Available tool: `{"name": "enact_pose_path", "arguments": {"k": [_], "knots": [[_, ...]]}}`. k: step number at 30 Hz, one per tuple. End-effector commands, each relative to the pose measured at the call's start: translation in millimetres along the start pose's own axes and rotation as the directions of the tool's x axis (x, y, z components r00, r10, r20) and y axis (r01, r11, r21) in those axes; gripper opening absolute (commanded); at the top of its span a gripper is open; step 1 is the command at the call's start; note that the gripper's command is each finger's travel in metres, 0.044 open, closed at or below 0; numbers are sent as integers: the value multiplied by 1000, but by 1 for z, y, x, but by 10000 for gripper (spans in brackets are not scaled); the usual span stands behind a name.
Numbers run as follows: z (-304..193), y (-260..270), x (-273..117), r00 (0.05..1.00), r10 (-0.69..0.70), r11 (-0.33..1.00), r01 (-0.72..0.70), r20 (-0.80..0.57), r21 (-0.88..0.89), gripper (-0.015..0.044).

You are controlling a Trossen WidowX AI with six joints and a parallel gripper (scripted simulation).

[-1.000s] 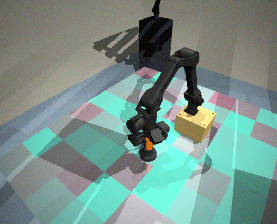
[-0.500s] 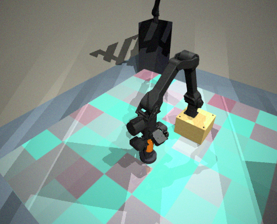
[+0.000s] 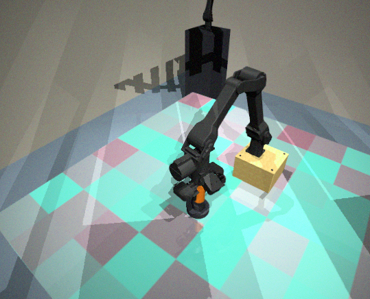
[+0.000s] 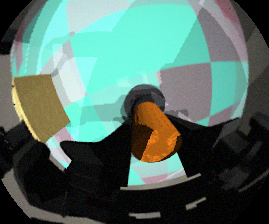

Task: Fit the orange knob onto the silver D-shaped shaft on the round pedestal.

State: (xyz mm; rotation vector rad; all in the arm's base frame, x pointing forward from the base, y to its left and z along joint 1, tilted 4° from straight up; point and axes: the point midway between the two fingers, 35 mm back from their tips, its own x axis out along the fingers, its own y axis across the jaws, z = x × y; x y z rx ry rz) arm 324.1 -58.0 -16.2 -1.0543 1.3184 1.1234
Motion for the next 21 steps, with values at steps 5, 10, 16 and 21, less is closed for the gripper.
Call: {"name": "enact_pose_path", "arguments": {"k": [5,10,16,21], "knots": [[0,-1,-4,1000,-4,996,4,-2,-89,0],[0,-3,-3,1000,-4,977,4,-2,-211,0],[0,-4,1,1000,-4,977,4,-2,-211,0],[0,-4,1,1000,-4,977,4,-2,-211,0]]}}
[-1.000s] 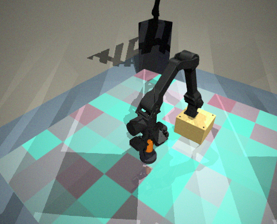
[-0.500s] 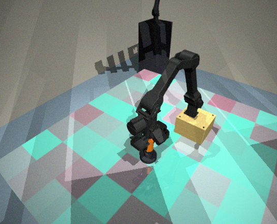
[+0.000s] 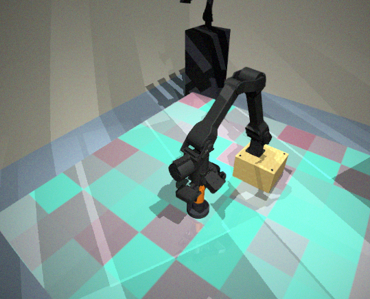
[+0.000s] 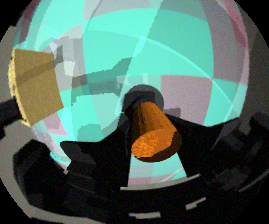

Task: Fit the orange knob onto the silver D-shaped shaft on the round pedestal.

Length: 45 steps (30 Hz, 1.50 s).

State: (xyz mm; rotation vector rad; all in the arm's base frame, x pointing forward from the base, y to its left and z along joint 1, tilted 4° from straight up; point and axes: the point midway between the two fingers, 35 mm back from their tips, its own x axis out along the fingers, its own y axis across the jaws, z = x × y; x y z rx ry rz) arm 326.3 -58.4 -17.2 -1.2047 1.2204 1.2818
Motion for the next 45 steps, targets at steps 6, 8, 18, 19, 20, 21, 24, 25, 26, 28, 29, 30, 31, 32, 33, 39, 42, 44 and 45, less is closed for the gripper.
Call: {"name": "enact_pose_path", "arguments": {"k": [6,8,18,19,20,21,24,25,26,28,29,30,31,32,33,39,42,44,45], "knots": [[0,-1,-3,1000,-4,1000,4,-3,-5,0],[0,0,-4,1000,-4,1000,4,-3,-5,0],[1,3,-3,1000,-4,977,3,-3,-212,0],[1,2,-3,1000,-4,977,3,-3,-212,0],[1,2,-3,1000,-4,977,3,-3,-212,0],[1,2,-3,1000,-4,977,3,-3,-212,0],[0,1,-3,1000,-4,977,4,-3,-212,0],[0,1,-2,1000,-4,977,4,-3,-212,0],[0,0,-2,1000,-4,977,4,-3,-212,0],[0,0,-2,1000,-4,977,4,-3,-212,0],[0,-1,-3,1000,-4,977,4,-3,-212,0],[0,-1,-3,1000,-4,977,4,-3,-212,0],[0,-1,-4,1000,-4,977,4,-3,-212,0],[0,-1,-4,1000,-4,977,4,-3,-212,0],[0,-1,-2,1000,-4,977,4,-3,-212,0],[0,0,0,1000,-4,977,4,-3,-212,0],[0,1,0,1000,-4,977,4,-3,-212,0],[0,1,1,1000,-4,977,4,-3,-212,0],[0,1,1,1000,-4,977,4,-3,-212,0]]}}
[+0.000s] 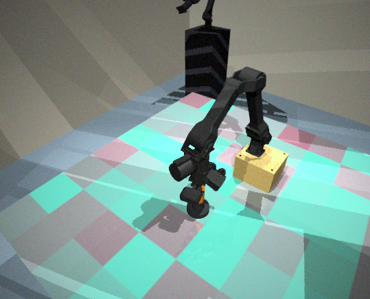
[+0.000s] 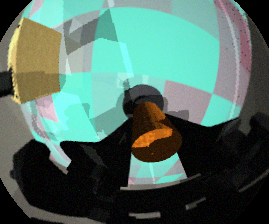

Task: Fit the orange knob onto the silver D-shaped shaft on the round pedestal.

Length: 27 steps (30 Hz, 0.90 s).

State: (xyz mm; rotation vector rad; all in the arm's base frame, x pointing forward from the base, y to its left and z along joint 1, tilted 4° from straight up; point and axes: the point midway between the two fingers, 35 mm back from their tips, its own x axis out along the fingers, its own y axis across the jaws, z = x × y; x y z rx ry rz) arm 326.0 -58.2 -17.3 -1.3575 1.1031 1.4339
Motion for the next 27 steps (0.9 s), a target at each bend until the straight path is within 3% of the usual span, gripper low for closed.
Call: {"name": "enact_pose_path", "arguments": {"k": [1,9,16,27], "knots": [[0,1,0,1000,1,1000,-1,-2,-3,0],[1,3,-5,1000,1,1000,-1,-2,-12,0],[0,1,-4,1000,1,978,-1,-2,-211,0],[-1,-2,-1,1000,1,978,-1,-2,-211,0]]}}
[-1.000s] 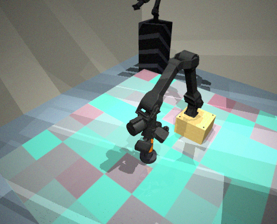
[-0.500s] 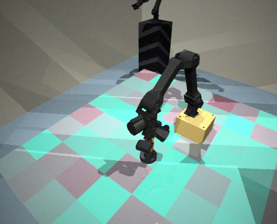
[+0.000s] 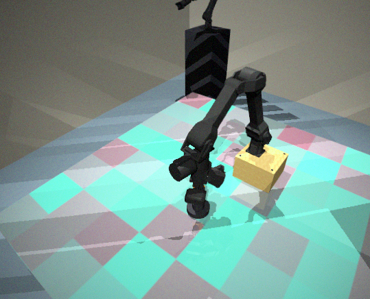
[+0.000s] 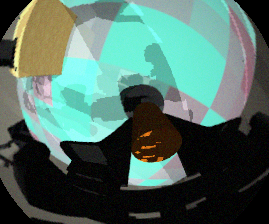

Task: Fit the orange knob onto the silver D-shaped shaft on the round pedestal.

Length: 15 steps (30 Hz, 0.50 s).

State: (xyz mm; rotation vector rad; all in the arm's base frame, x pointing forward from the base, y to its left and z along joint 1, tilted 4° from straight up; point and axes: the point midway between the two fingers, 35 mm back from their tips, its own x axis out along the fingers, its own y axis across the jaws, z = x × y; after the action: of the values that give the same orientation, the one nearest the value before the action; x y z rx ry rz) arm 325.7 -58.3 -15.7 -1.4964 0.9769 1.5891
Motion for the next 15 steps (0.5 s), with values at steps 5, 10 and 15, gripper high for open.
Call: {"name": "enact_pose_path", "arguments": {"k": [5,10,15], "knots": [[-1,-2,1,1000,-4,1000,4,-5,-4,0],[-1,-1,2,1000,-4,1000,4,-5,-4,0],[0,0,0,1000,-4,1000,4,-5,-4,0]]}}
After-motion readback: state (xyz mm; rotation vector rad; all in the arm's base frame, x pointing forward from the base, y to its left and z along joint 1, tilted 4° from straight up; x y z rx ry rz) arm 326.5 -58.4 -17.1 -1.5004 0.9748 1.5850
